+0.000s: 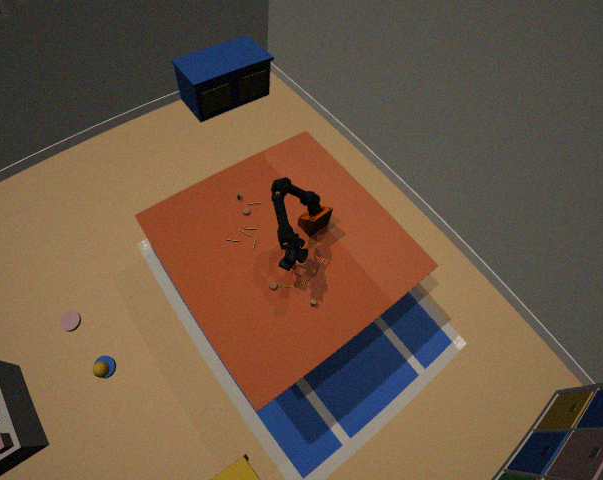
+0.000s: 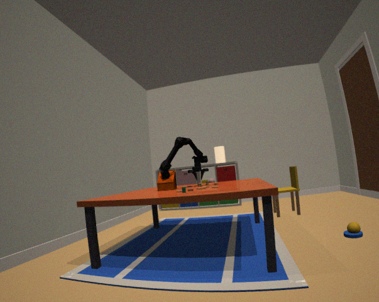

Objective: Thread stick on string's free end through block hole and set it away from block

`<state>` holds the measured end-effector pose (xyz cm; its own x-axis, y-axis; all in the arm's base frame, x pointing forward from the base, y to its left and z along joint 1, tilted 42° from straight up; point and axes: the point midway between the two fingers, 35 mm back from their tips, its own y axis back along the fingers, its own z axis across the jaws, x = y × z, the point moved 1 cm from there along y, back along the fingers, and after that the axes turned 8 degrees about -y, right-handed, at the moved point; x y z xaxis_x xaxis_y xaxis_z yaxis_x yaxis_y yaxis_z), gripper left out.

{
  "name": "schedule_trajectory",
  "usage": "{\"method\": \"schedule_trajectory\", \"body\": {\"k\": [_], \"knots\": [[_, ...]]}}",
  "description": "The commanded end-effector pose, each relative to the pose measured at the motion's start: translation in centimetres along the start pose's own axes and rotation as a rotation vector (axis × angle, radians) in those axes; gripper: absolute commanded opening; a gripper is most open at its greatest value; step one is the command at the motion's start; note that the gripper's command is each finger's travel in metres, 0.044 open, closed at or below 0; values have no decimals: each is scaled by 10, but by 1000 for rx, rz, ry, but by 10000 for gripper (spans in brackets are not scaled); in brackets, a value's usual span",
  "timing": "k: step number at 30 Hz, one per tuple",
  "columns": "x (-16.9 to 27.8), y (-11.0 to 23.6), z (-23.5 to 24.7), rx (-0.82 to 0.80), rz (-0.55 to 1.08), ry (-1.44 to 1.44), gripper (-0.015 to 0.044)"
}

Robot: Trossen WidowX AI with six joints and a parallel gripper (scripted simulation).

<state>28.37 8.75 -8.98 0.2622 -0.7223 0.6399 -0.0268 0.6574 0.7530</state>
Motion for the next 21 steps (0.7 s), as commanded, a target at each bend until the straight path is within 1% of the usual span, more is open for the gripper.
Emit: {"method": "schedule_trajectory", "body": {"k": [1,9,21], "knots": [[0,0,0,0,0,0,212],[0,0,0,0,0,0,2],[0,0,0,0,0,0,0]]}}
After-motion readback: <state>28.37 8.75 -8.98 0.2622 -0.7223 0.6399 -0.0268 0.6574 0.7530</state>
